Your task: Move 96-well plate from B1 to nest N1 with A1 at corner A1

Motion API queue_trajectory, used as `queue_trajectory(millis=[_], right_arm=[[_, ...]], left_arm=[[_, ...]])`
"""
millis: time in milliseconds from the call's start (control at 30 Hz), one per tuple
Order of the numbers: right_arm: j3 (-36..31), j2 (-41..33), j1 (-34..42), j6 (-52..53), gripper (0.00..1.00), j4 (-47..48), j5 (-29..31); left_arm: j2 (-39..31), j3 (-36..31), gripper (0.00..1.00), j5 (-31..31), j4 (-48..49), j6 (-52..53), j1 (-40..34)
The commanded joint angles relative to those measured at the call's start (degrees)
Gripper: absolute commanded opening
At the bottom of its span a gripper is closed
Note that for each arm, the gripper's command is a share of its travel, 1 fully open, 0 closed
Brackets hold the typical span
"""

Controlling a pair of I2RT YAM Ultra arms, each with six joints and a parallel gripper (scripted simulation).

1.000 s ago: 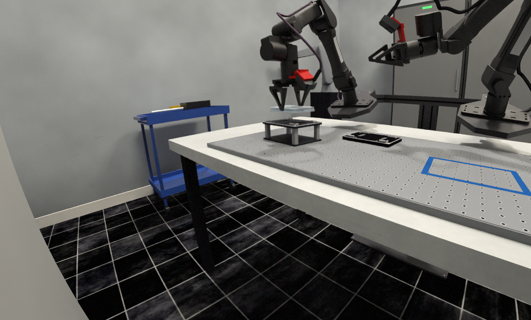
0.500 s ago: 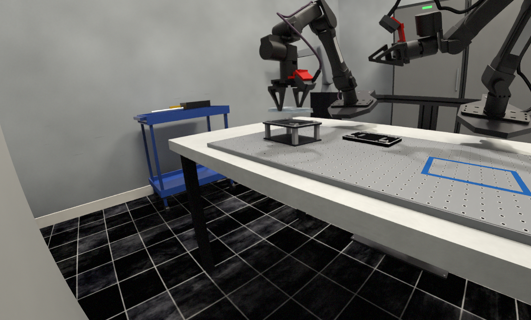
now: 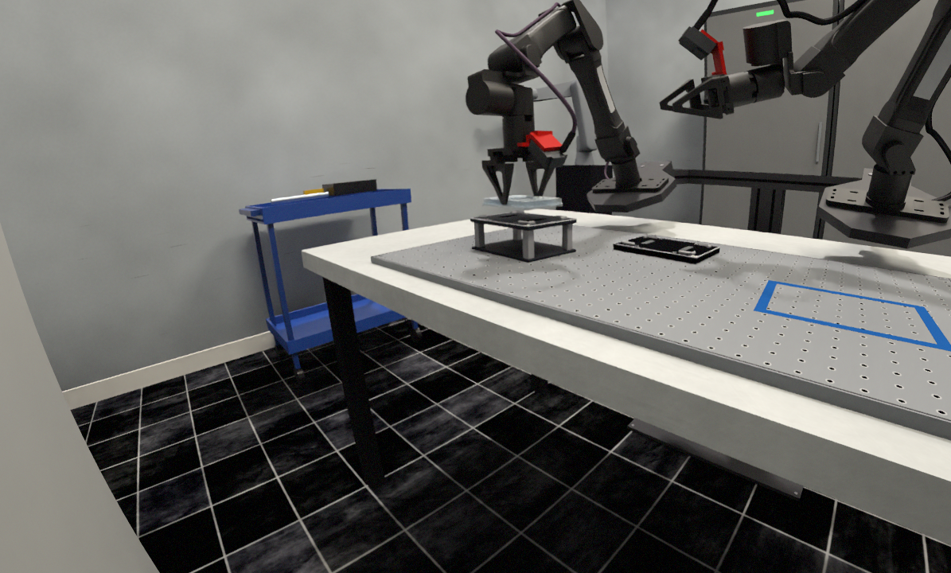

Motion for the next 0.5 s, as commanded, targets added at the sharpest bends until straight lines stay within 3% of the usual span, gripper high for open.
queue_trajectory(millis=[0, 467], right_arm=[[0.3, -1.5, 0.1, -0.4, 0.79, 0.1, -0.8], [-2.1, 0.8, -0.1, -0.7, 0.79, 4.2, -0.4]], left_arm=[[0.3, 0.2, 1.00, -0.3, 1.6, 0.4, -0.7], [0.3, 0.2, 1.00, -0.3, 1.6, 0.4, -0.7]])
